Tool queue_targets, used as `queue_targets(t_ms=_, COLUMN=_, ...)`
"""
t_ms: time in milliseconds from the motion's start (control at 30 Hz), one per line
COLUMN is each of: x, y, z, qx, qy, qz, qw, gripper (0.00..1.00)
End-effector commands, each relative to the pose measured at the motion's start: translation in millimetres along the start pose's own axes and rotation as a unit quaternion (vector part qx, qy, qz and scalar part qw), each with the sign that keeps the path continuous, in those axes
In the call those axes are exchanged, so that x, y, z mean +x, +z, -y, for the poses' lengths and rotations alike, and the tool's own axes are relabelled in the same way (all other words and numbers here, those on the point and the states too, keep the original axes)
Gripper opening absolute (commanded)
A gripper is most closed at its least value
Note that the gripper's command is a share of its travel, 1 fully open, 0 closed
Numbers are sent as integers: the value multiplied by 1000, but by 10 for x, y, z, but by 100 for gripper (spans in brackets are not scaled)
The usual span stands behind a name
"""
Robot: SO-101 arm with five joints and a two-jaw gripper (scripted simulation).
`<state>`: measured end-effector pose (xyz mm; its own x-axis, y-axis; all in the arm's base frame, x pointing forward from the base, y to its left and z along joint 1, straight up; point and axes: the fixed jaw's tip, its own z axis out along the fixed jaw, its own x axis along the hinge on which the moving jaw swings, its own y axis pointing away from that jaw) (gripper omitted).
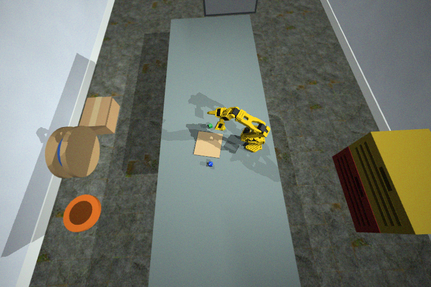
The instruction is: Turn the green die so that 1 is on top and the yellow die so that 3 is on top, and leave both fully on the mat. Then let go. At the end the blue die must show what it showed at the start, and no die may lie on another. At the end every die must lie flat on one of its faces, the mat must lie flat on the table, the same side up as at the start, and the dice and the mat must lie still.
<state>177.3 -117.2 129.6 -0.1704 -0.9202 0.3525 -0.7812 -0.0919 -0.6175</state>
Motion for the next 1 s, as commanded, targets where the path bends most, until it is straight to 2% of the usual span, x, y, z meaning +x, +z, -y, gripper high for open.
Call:
queue_targets(t_ms=0, x=78, y=-58, z=52, qx=2, qy=-76, qz=-8, qw=997, gripper=28)
queue_targets(t_ms=167, x=99, y=-72, z=34, qx=-11, qy=-179, qz=0, qw=984, gripper=28)
queue_targets(t_ms=367, x=121, y=-88, z=17, qx=-24, qy=-296, qz=11, qw=955, gripper=28)
queue_targets(t_ms=433, x=121, y=-88, z=17, qx=-24, qy=-296, qz=11, qw=955, gripper=28)
queue_targets(t_ms=667, x=142, y=-106, z=2, qx=-36, qy=-421, qz=28, qw=906, gripper=28)
queue_targets(t_ms=933, x=158, y=-126, z=-11, qx=-43, qy=-543, qz=49, qw=837, gripper=28)
queue_targets(t_ms=967, x=158, y=-126, z=-11, qx=-43, qy=-543, qz=49, qw=837, gripper=28)
